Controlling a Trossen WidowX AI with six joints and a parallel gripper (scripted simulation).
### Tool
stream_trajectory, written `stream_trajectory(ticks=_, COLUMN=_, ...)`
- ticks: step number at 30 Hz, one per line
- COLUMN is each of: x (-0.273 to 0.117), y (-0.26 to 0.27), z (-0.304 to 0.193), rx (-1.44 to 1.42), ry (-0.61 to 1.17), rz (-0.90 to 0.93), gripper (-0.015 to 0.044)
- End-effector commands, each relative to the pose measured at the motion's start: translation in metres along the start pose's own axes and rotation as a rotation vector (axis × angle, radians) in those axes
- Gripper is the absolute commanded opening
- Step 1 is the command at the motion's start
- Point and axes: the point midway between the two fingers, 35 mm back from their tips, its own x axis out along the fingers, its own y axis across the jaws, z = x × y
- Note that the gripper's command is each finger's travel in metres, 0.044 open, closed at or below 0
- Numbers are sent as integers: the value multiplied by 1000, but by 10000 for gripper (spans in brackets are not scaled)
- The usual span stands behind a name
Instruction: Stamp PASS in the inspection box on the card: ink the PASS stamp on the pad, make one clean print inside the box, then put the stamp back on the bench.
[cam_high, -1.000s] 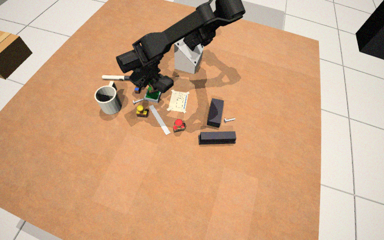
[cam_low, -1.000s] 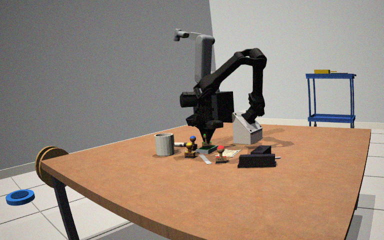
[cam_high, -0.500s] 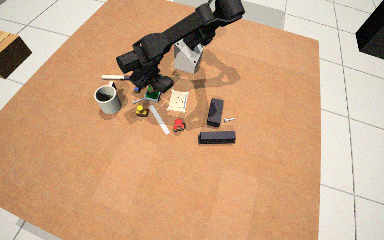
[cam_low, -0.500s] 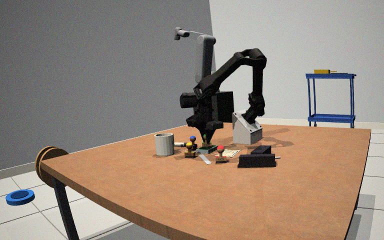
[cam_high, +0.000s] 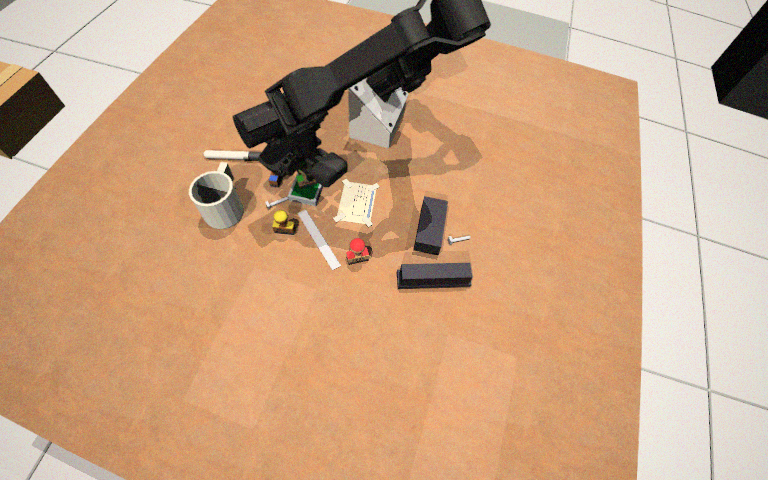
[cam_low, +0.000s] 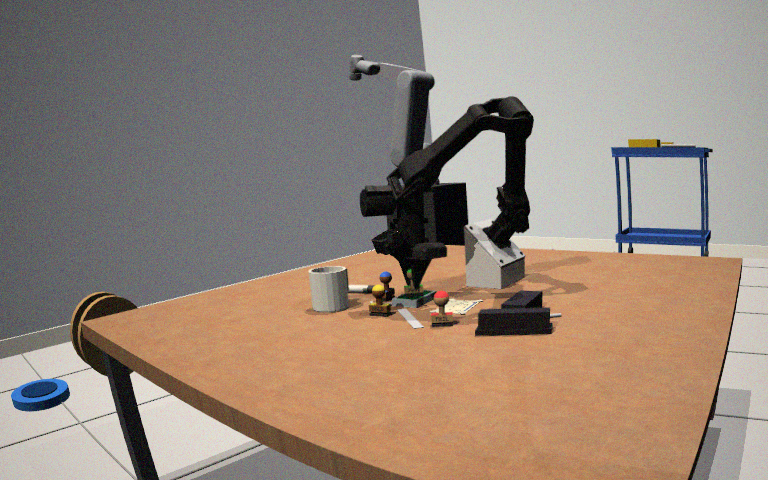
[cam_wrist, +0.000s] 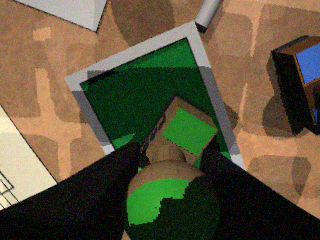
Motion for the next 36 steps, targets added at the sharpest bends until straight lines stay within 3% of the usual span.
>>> stream_trajectory(ticks=1, x=2, y=0, z=-1, rx=5, ry=2, rz=4, gripper=0)
stream_trajectory(ticks=36, x=-2, y=0, z=-1, rx=5, ry=2, rz=4, gripper=0)
